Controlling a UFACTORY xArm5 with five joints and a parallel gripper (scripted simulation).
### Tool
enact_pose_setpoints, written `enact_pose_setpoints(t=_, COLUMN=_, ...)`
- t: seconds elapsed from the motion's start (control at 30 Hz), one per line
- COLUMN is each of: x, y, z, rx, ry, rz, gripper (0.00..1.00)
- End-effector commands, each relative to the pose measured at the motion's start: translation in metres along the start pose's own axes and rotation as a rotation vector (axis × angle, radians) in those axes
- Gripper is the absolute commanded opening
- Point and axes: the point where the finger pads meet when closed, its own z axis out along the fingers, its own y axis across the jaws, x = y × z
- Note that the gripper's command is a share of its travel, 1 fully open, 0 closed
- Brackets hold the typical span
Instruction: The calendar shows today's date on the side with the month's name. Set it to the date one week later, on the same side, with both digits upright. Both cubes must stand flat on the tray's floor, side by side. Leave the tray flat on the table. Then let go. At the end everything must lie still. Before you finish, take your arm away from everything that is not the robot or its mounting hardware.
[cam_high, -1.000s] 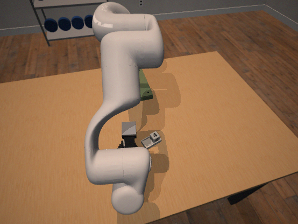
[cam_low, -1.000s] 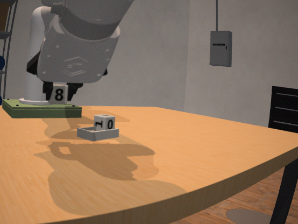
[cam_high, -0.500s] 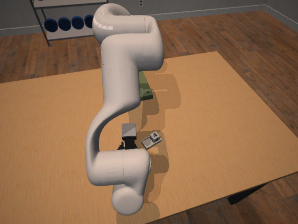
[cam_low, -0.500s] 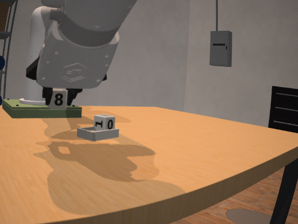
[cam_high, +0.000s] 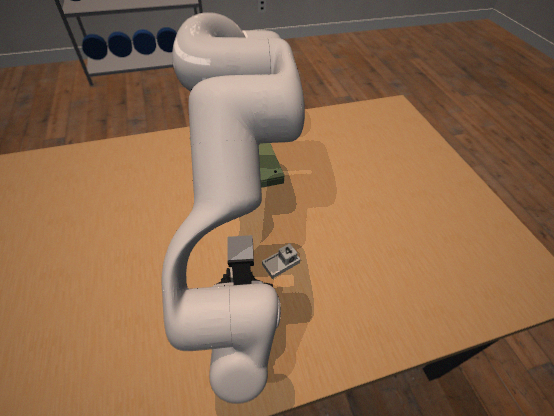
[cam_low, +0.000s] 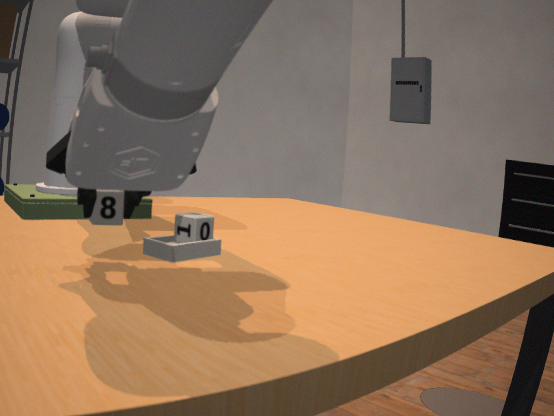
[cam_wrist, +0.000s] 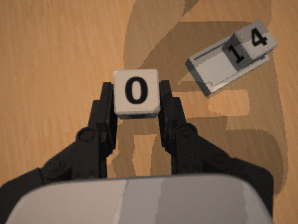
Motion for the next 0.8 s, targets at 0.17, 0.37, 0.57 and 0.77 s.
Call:
enact_pose_setpoints(t=0.17, x=-0.013, y=0.0, z=0.007, rx=0.0, ry=-0.004, rz=0.0, gripper=0.29)
enact_pose_setpoints(t=0.37, x=-0.018, y=0.0, z=0.011, rx=0.0, ry=-0.004, rz=0.0, gripper=0.29)
enact_pose_setpoints(t=0.57, x=-0.024, y=0.0, z=0.015, rx=0.0, ry=-0.004, rz=0.0, gripper=0.29)
enact_pose_setpoints(t=0.77, x=-0.028, y=0.0, z=0.017, rx=0.0, ry=-0.004, rz=0.0, gripper=0.29)
